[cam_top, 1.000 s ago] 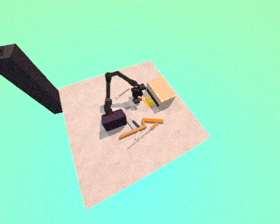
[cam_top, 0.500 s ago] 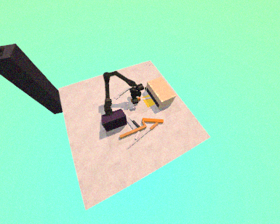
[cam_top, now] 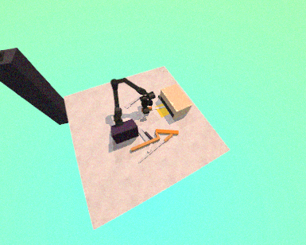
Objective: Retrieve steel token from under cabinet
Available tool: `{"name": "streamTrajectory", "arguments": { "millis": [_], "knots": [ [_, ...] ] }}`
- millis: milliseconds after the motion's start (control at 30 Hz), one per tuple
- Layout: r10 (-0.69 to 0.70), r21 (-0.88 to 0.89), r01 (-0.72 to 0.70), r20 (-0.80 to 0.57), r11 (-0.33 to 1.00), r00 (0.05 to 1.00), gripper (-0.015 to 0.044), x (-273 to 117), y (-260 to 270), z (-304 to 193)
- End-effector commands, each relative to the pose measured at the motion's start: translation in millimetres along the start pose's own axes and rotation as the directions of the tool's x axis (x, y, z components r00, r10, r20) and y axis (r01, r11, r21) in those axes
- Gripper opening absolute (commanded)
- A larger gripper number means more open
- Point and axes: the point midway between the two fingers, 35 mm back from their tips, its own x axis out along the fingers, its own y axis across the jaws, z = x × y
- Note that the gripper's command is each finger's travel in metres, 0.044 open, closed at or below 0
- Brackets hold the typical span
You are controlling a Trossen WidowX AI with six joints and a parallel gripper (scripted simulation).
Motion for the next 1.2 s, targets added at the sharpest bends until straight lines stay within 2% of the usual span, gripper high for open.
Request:
{"name": "streamTrajectory", "arguments": {
  "millis": [0,1167],
  "knots": [
    [-0.002,0.001,0.002,-0.002,1.000,1.000,0.0000,1,0,-7],
    [-0.001,0.003,0.001,-0.004,1.000,1.000,0.0000,1,1,-49]
  ]
}}
